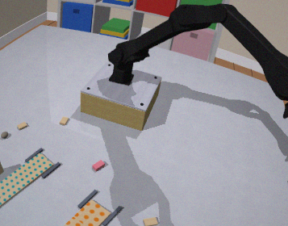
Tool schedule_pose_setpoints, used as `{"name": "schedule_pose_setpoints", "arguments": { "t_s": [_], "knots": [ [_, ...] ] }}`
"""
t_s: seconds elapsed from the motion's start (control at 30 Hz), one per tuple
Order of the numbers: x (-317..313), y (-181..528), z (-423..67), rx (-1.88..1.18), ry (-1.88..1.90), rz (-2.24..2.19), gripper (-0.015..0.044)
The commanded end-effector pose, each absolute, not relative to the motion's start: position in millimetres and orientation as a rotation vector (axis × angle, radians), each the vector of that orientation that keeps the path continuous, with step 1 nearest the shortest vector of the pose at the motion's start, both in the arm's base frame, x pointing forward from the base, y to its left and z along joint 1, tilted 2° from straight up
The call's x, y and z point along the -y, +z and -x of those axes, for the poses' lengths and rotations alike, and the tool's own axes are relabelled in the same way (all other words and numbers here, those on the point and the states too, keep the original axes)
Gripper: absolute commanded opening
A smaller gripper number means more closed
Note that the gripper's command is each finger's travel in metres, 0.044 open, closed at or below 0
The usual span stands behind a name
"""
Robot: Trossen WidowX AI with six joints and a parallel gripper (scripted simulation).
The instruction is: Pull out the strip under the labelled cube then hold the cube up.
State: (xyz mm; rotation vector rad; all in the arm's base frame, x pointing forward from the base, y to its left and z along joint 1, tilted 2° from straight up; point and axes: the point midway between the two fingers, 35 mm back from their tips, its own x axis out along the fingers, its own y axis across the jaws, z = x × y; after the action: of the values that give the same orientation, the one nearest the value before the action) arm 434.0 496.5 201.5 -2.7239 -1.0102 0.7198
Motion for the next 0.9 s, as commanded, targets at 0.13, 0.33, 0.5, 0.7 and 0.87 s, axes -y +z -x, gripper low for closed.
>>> {"name": "schedule_pose_setpoints", "arguments": {
  "t_s": [0.13,0.33,0.5,0.7,0.87],
  "knots": [
    [-438.2,211.6,-459.8,0.734,0.788,2.523,0.04],
    [-335.0,222.4,-483.6,0.317,0.8,2.137,0.04],
    [-250.4,224.6,-484.6,0.027,0.733,1.788,0.04],
    [-172.1,220.5,-470.5,-0.206,0.615,1.428,0.04],
    [-110.3,211.7,-447.7,-0.367,0.48,1.105,0.04]
  ]
}}
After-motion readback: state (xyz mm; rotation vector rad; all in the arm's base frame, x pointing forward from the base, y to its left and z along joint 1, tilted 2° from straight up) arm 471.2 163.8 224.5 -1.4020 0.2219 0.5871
